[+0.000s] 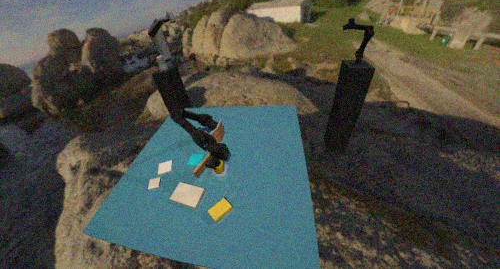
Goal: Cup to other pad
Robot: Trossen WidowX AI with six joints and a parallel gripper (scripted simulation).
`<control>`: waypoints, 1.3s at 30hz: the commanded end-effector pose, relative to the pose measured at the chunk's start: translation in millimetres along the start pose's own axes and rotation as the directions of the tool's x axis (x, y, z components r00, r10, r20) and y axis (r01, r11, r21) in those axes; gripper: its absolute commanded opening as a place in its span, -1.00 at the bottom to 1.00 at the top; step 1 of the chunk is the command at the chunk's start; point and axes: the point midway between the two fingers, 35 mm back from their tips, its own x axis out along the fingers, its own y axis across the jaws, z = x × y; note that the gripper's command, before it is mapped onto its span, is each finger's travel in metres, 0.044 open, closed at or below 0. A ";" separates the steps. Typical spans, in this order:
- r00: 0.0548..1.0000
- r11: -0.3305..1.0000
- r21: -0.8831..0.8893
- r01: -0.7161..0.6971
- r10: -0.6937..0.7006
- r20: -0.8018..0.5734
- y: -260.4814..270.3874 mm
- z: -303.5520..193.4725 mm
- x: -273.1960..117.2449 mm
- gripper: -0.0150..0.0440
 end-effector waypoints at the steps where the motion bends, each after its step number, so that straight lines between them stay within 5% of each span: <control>1: 1.000 1.000 -0.011 -0.006 0.006 -0.011 3.7 -1.1 5.4 0.07; 11: 1.000 1.000 -0.011 -0.006 0.006 -0.011 3.7 -1.1 5.4 0.07; 39: 1.000 1.000 -0.005 -0.005 0.005 -0.004 1.7 0.0 -0.3 -0.49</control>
